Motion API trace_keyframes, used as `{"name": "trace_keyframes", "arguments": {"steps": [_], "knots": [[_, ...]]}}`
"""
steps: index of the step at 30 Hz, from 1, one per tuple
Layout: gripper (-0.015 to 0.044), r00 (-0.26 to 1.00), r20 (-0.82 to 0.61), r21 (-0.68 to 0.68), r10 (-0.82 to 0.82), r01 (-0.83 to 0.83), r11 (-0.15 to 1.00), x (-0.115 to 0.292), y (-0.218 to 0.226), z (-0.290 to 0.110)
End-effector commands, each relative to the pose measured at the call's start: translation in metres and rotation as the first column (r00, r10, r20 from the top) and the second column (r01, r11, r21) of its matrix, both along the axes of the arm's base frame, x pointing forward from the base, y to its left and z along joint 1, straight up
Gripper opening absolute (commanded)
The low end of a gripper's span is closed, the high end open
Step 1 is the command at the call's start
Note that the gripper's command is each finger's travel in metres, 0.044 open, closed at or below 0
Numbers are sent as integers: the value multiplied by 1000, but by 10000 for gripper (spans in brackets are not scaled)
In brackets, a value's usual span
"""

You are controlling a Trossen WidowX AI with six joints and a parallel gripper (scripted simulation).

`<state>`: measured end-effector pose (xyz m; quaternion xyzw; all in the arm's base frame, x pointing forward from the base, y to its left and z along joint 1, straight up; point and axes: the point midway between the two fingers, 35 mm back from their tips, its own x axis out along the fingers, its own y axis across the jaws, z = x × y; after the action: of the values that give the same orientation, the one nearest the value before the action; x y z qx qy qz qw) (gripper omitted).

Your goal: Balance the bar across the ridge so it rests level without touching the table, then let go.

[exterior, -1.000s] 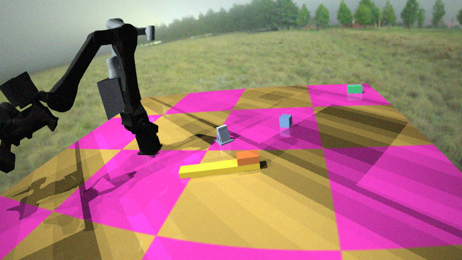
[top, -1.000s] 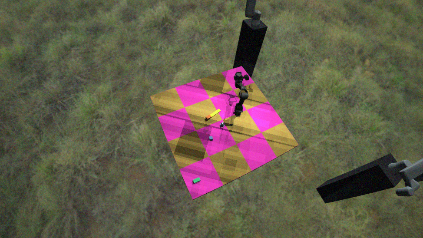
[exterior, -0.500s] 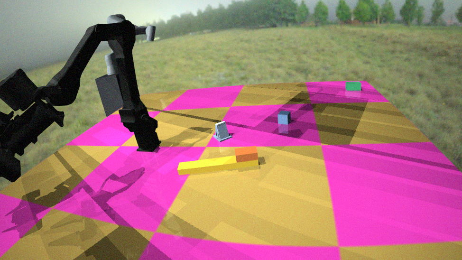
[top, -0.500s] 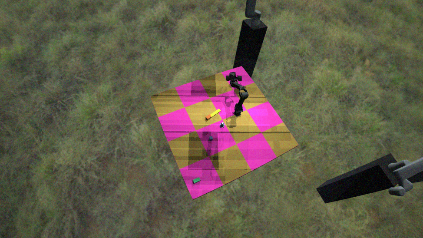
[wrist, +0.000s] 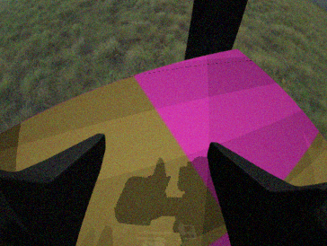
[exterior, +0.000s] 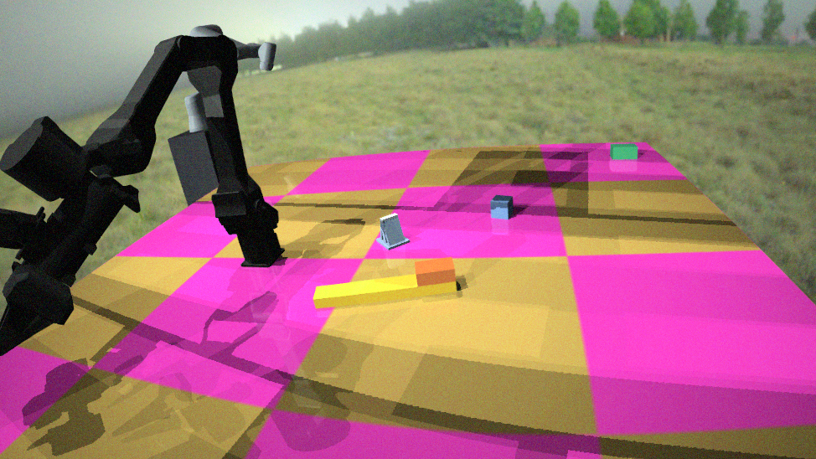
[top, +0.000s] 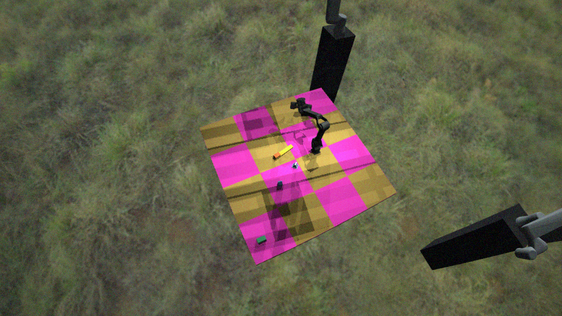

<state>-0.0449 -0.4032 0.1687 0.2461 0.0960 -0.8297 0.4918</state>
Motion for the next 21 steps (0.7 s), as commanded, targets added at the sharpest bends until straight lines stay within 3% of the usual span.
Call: {"name": "trace_keyframes", "arguments": {"steps": [1, 11, 21], "knots": [[315, 995, 95, 6, 19, -19, 1000, 26, 0, -4], [315, 956, 281, 67, 83, -106, 992, 92, 19, -17], [315, 881, 473, 148, 32, -115, 982, 151, 42, -27]]}}
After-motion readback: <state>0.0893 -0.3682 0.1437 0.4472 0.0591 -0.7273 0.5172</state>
